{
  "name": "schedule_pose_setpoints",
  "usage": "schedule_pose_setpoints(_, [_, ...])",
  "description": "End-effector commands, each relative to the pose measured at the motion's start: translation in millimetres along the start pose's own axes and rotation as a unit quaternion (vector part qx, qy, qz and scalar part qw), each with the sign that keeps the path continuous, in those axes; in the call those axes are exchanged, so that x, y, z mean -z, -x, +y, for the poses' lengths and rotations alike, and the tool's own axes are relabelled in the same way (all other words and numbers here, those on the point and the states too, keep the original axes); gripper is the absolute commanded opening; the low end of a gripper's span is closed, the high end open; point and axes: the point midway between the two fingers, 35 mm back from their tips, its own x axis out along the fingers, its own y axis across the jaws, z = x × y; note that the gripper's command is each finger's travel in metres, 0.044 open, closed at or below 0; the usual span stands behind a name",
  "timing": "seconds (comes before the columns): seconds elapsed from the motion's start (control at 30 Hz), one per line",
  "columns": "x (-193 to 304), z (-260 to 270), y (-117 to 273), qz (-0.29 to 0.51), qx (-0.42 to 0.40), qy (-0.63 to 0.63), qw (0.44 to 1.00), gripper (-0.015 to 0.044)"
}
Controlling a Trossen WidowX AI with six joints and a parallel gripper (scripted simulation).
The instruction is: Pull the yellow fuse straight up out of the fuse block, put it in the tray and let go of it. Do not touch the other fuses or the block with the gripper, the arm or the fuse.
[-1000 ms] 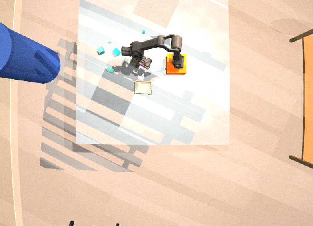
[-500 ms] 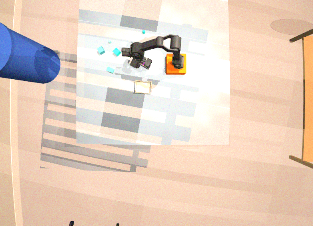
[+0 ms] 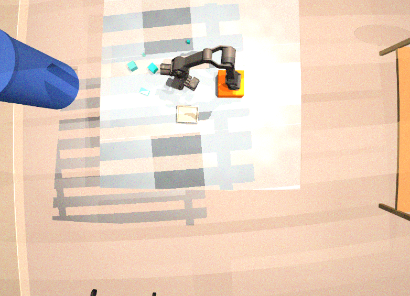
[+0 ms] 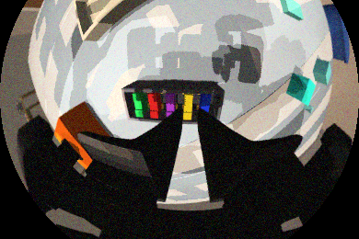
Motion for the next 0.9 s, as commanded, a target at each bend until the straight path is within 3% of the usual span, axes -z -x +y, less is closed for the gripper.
schedule_pose_setpoints(0.0, [1,2,-6,0.003,-0.002,0.002,1.0,0.0068])
schedule_pose_setpoints(0.87, [1,2,-17,0.003,-0.002,0.002,1.0,0.0068])
